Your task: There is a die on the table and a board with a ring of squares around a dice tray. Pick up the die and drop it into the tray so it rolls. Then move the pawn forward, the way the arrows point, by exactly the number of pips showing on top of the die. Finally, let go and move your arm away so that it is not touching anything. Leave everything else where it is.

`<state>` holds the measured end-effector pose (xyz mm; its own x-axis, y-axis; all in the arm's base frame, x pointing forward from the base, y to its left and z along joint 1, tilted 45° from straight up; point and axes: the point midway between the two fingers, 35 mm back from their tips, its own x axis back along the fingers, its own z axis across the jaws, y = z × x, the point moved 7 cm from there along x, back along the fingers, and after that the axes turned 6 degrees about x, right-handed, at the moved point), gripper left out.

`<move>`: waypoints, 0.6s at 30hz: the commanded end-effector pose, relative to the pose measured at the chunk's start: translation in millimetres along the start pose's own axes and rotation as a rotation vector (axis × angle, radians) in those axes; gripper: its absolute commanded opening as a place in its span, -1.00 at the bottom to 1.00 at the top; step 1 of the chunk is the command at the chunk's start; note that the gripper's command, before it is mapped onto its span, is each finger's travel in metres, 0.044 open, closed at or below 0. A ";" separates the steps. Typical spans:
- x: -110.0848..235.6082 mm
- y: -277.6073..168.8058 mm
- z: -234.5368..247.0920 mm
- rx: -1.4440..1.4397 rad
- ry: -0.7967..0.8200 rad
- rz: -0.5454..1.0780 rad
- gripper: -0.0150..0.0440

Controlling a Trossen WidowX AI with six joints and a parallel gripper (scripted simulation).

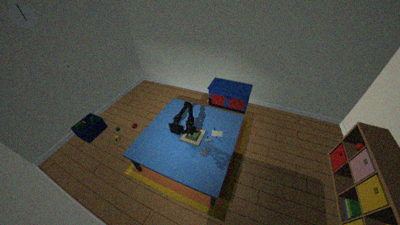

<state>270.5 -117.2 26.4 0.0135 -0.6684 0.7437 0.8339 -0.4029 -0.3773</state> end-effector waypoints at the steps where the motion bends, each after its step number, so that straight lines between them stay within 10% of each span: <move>1: -2.3 -4.2 8.7 -0.094 0.008 0.000 -0.49; 18: -13.6 -25.4 48.7 -0.541 0.018 0.018 -0.49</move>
<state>276.4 -73.6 49.7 0.0149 -0.6809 0.7322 0.4899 -0.6334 -0.5990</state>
